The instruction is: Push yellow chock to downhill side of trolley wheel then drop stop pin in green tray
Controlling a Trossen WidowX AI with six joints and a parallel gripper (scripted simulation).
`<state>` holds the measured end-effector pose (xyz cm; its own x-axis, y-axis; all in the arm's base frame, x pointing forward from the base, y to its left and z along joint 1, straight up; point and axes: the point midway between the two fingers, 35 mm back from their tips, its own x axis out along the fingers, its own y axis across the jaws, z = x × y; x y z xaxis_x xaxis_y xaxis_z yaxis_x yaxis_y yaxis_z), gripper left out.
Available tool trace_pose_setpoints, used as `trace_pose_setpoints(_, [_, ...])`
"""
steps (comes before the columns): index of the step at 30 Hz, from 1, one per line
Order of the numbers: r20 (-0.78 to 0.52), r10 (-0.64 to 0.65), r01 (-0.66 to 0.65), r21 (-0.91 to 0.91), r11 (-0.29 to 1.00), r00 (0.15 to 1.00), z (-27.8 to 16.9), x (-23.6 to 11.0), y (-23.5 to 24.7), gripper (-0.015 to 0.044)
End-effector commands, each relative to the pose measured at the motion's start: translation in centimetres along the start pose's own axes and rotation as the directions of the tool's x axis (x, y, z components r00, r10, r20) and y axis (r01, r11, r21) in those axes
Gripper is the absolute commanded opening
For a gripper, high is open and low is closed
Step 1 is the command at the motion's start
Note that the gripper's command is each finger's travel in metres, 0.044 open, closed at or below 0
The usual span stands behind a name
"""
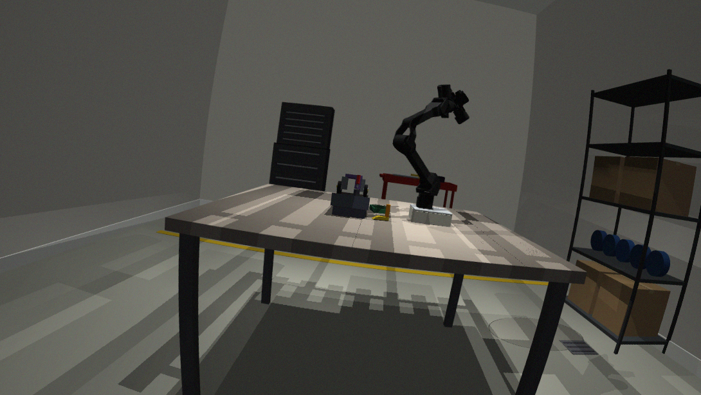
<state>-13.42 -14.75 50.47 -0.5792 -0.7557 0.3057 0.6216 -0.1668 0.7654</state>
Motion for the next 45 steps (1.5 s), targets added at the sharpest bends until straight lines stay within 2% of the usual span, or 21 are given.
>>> trace_pose_setpoints(1, [-0.084, -0.002, 0.000, -0.023, 1.000, 0.996, -1.9, 0.8, -0.4, 0.0190])
trace_pose_setpoints(11, [-0.334, 0.022, -0.057, -0.097, 0.994, 0.942, -8.3, 1.8, -0.6, 0.0190])
trace_pose_setpoints(21, [-0.566, 0.055, -0.179, -0.167, 0.970, 0.823, -15.0, 1.1, 0.1, 0.0190])
trace_pose_setpoints(32, [-0.780, 0.085, -0.383, -0.207, 0.900, 0.621, -22.3, -2.0, 1.4, 0.0190])
trace_pose_setpoints(45, [-0.943, 0.082, -0.663, -0.164, 0.730, 0.324, -29.5, -8.6, 2.7, 0.0190])
